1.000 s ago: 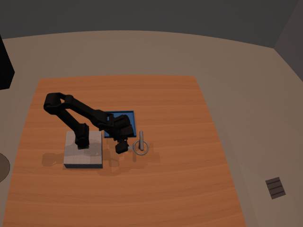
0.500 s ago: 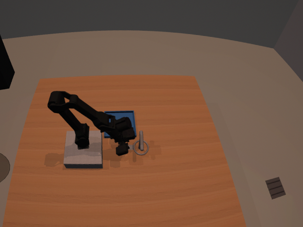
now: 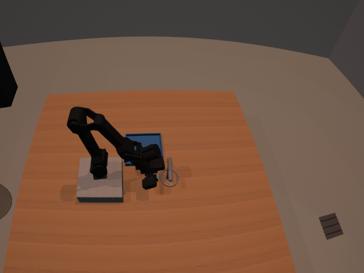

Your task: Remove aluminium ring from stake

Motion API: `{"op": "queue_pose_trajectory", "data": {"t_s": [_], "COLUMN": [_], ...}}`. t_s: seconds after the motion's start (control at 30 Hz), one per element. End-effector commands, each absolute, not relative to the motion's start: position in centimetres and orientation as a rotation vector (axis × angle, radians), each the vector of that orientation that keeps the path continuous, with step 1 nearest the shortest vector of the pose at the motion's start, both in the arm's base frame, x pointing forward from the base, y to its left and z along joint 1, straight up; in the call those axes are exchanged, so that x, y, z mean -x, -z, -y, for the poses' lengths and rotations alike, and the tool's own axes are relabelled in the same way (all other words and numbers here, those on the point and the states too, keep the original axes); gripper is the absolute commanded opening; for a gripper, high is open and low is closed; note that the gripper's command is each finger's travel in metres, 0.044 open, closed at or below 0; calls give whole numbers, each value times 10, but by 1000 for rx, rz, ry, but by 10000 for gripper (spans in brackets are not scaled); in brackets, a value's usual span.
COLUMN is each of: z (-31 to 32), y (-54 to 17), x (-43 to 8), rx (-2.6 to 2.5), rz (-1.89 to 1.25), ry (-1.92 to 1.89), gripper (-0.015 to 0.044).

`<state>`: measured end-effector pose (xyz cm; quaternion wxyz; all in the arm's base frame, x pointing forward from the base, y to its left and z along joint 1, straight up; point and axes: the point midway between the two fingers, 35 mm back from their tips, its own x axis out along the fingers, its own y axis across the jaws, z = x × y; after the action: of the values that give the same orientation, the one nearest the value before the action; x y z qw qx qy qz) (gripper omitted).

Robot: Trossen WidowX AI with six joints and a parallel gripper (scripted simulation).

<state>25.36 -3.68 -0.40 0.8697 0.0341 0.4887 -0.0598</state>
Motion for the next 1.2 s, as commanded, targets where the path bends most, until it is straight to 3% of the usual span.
{"op": "queue_pose_trajectory", "data": {"t_s": [0.0, 0.13, 1.17], "z": [38, 38, 37], "y": [10, 14, 9], "x": [-255, -257, -256], "rx": [-73, -73, -71], "rz": [-1027, -1027, -1024], "ry": [132, 132, 127], "gripper": [200, 200, 0]}}
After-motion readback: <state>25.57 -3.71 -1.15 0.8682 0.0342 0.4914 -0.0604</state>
